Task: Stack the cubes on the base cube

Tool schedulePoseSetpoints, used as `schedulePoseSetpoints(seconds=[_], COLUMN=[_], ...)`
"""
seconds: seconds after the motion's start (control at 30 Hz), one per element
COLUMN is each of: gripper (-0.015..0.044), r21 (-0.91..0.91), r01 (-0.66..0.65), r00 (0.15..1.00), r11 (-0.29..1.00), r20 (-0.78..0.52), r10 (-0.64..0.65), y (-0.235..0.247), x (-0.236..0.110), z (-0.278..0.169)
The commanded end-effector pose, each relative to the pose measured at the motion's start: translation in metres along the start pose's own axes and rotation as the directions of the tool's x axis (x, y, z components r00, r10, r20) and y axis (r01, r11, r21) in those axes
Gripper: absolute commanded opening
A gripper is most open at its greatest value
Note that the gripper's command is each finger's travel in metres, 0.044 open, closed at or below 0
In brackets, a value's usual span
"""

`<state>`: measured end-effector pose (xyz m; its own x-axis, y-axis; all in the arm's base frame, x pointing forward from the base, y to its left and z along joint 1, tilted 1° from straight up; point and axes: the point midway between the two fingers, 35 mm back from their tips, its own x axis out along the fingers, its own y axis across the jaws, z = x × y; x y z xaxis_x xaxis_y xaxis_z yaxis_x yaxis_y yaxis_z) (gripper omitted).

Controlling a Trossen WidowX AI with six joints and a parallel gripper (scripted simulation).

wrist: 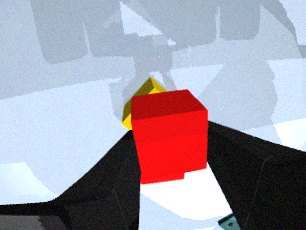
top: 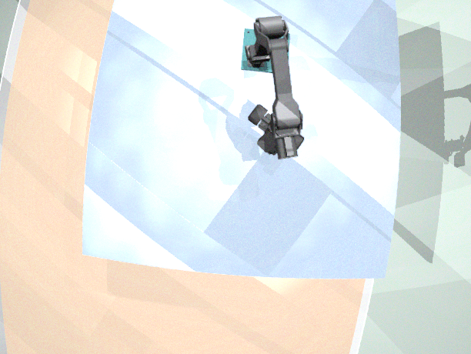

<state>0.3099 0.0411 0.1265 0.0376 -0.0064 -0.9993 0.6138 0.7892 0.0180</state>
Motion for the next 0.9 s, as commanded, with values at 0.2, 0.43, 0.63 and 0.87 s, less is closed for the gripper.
schedulePoseSetpoints(seconds=[0.2,0.43,0.63,0.87], gripper=[0.0105,0.0105,0.0105,0.0105], r21=[0.001,-0.002,-0.002,-0.004], r01=[0.000,0.000,0.000,0.000], r00=[1.000,1.000,1.000,1.000], r11=[1.000,1.000,1.000,1.000], r20=[0.003,0.003,0.003,0.003], r10=[0.000,0.000,0.000,0.000], y=[0.001,0.001,0.001,0.001], x=[0.013,0.027,0.029,0.030], z=[0.001,0.002,0.002,0.002])
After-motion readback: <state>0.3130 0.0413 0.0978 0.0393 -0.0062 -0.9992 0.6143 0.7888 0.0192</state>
